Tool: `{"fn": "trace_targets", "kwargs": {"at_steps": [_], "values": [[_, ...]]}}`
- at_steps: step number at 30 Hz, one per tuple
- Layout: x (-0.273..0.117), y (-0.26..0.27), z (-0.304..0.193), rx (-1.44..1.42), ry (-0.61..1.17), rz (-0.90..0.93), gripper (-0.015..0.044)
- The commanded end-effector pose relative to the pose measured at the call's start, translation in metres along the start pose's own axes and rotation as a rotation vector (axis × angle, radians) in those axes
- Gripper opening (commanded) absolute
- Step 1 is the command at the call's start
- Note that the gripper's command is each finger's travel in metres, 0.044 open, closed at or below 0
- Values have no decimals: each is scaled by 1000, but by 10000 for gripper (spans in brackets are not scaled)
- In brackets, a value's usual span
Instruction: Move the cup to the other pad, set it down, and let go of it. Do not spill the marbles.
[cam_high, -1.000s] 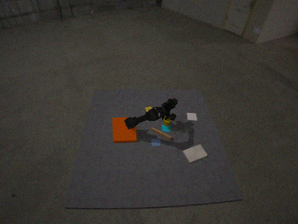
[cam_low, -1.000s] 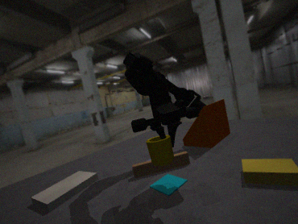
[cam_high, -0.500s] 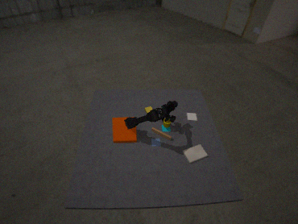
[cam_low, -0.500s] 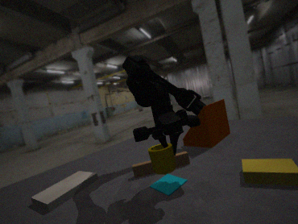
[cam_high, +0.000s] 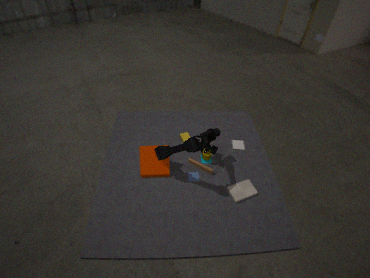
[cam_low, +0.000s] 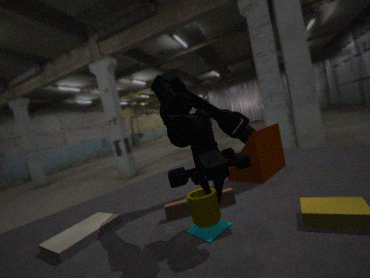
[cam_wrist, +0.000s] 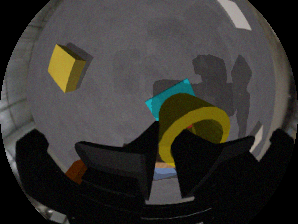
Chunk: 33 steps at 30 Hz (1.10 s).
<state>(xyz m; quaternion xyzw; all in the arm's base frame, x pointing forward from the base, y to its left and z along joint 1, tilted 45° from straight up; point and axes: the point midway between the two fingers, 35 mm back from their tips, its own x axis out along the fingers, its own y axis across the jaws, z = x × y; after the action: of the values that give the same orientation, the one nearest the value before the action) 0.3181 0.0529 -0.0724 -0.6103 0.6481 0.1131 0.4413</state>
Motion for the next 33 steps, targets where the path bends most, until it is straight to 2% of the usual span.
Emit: {"fn": "trace_targets", "kwargs": {"at_steps": [1, 19, 25, 33], "values": [[8, 1, 0, -8, 5, -2, 0], [10, 1, -1, -1, 3, 1, 0], [10, 1, -1, -1, 3, 1, 147], [8, 1, -1, -1, 3, 1, 147]]}}
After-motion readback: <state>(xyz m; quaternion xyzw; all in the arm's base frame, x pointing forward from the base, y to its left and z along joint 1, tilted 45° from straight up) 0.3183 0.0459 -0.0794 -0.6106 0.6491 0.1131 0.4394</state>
